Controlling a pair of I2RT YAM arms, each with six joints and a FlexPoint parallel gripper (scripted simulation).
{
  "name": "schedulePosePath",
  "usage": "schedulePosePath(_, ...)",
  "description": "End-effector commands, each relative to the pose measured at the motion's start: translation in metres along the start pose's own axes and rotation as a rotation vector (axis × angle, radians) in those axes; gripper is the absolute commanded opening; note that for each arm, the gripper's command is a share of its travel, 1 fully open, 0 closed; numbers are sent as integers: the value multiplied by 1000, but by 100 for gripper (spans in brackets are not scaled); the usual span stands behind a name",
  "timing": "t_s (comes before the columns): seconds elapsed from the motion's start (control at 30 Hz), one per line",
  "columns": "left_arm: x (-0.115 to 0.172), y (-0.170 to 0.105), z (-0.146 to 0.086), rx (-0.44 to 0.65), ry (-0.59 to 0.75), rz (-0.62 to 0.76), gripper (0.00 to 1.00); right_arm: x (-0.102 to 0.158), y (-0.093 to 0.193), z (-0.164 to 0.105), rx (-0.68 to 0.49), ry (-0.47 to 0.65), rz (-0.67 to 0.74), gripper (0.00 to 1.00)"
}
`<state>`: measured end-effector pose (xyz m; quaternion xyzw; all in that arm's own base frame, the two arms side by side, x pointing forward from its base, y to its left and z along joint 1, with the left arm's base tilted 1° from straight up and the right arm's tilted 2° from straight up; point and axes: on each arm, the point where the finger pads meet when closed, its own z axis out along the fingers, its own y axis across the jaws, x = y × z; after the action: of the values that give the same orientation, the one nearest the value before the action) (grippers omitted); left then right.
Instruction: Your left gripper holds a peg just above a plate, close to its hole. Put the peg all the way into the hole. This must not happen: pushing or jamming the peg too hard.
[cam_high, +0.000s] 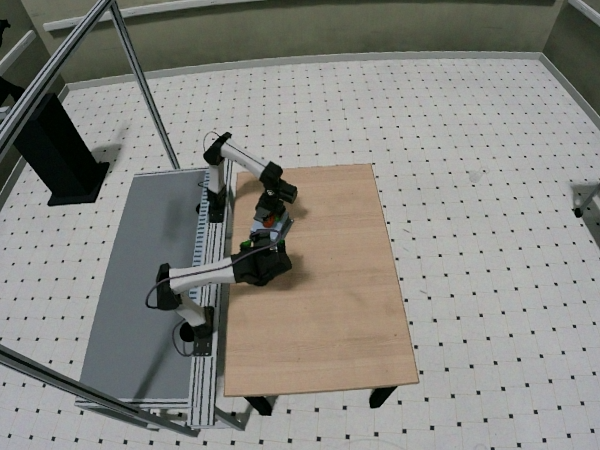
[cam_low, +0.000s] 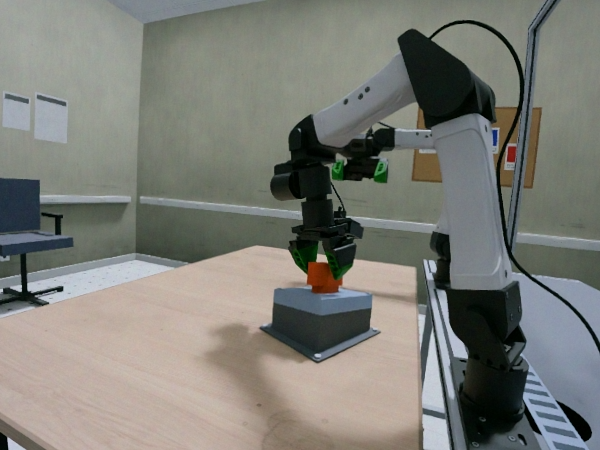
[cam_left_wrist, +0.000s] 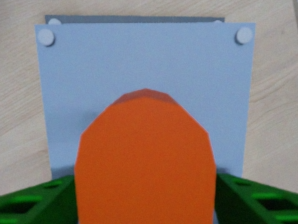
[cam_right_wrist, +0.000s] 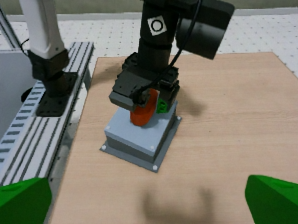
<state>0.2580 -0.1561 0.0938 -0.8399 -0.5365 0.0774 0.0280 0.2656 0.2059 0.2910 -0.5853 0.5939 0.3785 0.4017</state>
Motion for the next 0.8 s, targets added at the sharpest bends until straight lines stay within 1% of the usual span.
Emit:
schedulePosePath(0.0, 2, 3, -16, -19, 8, 8, 70, -9, 4, -1, -5, -8, -24, 100)
schedulePosePath(0.17, 5, 7, -27, 2, 13, 5, 70, -9, 4, -1, -5, -8, -24, 100)
schedulePosePath(0.23, 5, 7, -36, 3, 13, 5, 70, -9, 4, -1, -5, -8, -24, 100)
schedulePosePath(0.3, 0, 4, -50, -24, 0, 8, 70, -9, 4, -1, -5, -8, -24, 100)
schedulePosePath(0.37, 0, 4, -50, -24, 0, 8, 70, -9, 4, -1, -5, -8, -24, 100)
schedulePosePath(0.43, -4, 1, -52, -46, -10, 8, 70, -9, 4, -1, -5, -8, -24, 100)
schedulePosePath(0.77, -4, -1, -46, -25, -6, 8, 70, -9, 4, -1, -5, -8, -24, 100)
